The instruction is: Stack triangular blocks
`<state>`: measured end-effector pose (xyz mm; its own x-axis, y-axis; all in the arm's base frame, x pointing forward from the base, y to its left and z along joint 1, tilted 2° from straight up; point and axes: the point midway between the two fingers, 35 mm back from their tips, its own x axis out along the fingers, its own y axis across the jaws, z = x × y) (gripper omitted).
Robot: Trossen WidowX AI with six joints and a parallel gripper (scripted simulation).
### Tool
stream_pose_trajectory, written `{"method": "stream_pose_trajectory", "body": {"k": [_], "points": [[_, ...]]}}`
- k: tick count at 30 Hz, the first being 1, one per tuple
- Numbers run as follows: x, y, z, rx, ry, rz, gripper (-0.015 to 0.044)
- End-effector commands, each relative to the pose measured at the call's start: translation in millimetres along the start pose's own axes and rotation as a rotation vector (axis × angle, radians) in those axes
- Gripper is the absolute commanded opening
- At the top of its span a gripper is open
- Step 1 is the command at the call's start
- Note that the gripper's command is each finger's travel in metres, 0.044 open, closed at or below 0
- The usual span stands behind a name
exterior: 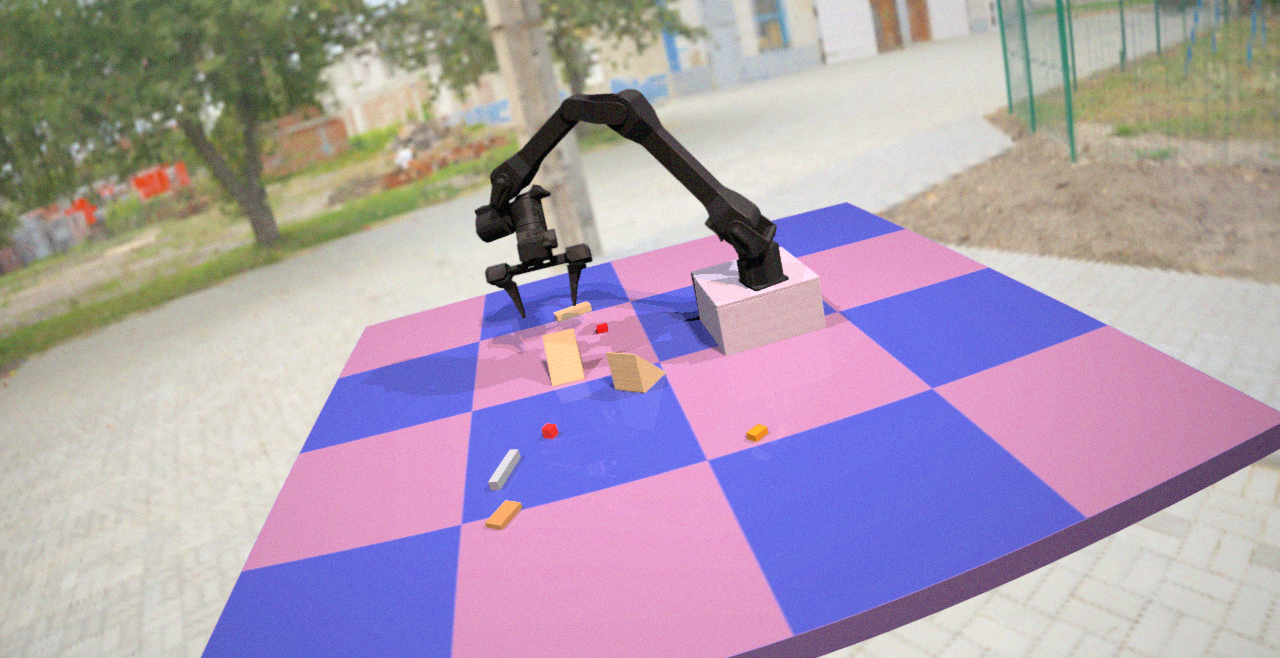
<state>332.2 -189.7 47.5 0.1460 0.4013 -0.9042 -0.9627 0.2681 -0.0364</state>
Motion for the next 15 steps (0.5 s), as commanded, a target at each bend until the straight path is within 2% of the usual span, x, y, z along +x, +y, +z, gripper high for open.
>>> {"method": "stream_pose_trajectory", "body": {"k": [1, 15], "points": [[-2.0, 5.3, 4.2, -0.042, -0.015, 0.01, 0.044], [17.1, 3.7, 5.1, -0.042, -0.015, 0.01, 0.044]]}}
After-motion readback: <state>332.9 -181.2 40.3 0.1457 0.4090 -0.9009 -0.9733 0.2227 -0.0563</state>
